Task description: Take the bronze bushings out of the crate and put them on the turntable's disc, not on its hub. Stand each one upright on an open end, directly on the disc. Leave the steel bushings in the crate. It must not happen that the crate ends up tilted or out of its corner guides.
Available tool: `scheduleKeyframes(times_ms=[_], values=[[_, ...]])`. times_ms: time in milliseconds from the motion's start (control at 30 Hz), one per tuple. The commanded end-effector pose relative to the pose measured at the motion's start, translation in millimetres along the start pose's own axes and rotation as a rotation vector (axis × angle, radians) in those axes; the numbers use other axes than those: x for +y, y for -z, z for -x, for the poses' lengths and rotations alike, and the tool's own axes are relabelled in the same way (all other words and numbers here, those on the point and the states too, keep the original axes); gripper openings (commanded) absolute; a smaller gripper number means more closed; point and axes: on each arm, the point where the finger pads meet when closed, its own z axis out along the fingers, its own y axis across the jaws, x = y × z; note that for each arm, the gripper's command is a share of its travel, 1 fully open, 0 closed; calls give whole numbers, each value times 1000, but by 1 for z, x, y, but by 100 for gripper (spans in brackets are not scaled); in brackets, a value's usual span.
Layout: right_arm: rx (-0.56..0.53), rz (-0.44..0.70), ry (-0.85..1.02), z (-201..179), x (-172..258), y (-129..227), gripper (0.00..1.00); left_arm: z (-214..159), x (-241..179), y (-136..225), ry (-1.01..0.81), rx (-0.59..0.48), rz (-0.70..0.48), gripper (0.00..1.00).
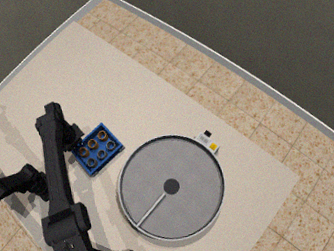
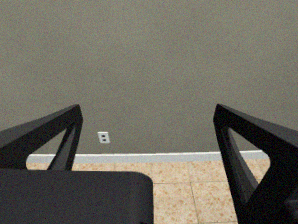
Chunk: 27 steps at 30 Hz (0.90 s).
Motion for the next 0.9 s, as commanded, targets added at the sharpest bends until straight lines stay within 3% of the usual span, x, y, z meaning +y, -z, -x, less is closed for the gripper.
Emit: scheduleKeyframes(times_ms=[0, 867], values=[[-67, -22, -3, 23, -5, 26, 15, 19, 4, 7, 14, -44, 8, 100], [-51, -17, 0, 16, 1, 23, 15, 19, 4, 7, 14, -44, 8, 100]])
